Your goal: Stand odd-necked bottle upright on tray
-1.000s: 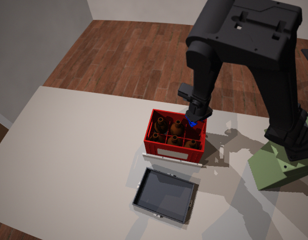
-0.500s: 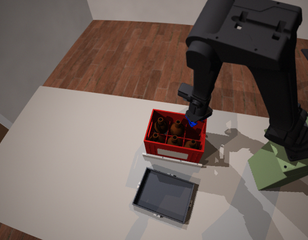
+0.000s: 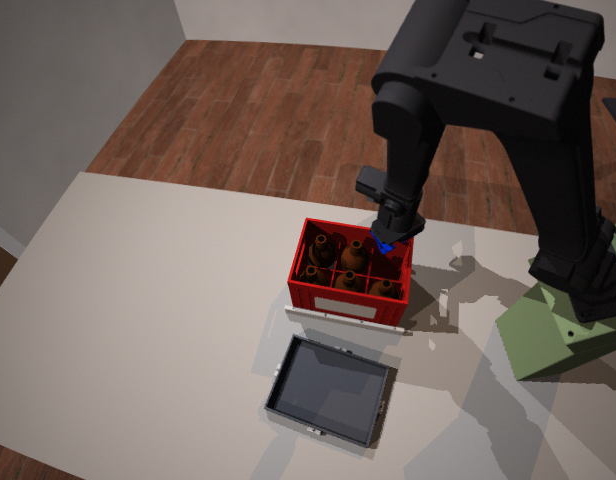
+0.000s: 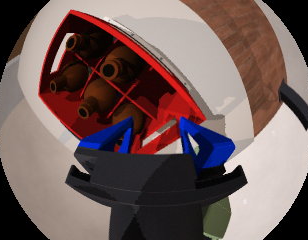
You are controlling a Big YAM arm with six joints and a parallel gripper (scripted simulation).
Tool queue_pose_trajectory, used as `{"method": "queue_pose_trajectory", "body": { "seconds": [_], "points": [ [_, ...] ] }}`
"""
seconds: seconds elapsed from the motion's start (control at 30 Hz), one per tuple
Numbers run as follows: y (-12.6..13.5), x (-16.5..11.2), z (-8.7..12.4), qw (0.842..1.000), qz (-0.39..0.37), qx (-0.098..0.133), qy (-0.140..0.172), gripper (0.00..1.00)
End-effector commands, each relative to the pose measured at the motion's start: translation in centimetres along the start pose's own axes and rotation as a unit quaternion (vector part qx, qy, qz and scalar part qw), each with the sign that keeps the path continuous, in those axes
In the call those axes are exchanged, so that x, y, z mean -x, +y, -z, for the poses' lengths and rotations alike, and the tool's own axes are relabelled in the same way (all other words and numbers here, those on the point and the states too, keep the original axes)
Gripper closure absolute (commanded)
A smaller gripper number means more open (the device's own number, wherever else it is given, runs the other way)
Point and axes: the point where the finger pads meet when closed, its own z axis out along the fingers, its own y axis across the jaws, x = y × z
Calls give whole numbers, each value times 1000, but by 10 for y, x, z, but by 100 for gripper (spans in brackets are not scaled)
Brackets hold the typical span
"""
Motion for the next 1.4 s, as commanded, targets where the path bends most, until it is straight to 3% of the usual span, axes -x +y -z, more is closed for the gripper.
{"method": "queue_pose_trajectory", "body": {
  "seconds": [0.0,1.37],
  "points": [
    [2,-1,-4,1000,-6,-2,7,39],
    [1,-6,-3,1000,-3,0,3,39]
  ]
}}
